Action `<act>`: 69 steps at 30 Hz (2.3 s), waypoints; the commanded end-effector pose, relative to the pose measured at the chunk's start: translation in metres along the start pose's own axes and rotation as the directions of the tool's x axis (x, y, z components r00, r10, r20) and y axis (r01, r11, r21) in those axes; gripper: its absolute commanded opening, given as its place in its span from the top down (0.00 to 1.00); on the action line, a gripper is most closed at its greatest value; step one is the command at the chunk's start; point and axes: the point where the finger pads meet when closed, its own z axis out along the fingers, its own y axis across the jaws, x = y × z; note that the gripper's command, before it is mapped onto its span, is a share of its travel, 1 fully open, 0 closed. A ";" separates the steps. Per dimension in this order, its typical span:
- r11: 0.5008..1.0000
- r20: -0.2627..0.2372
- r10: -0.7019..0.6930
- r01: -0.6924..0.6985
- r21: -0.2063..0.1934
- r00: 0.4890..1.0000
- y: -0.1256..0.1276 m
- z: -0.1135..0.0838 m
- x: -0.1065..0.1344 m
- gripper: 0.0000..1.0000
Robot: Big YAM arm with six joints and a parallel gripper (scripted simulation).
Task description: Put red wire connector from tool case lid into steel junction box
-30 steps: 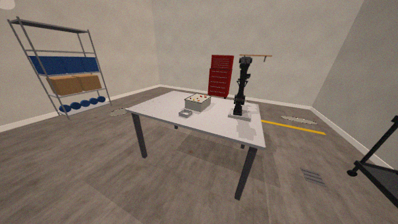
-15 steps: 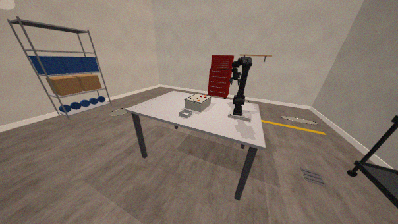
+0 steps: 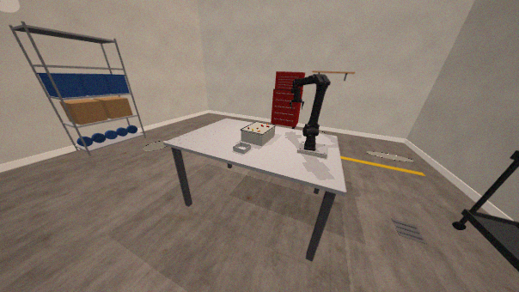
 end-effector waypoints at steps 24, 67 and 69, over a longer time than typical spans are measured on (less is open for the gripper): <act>0.578 0.072 -0.814 0.816 -0.001 0.577 0.164 -0.049 0.063 0.00; -0.738 0.075 -0.661 0.665 0.113 -0.747 0.325 -0.096 0.315 0.00; -0.779 0.071 -0.612 0.616 0.119 -0.788 0.328 -0.097 0.329 0.00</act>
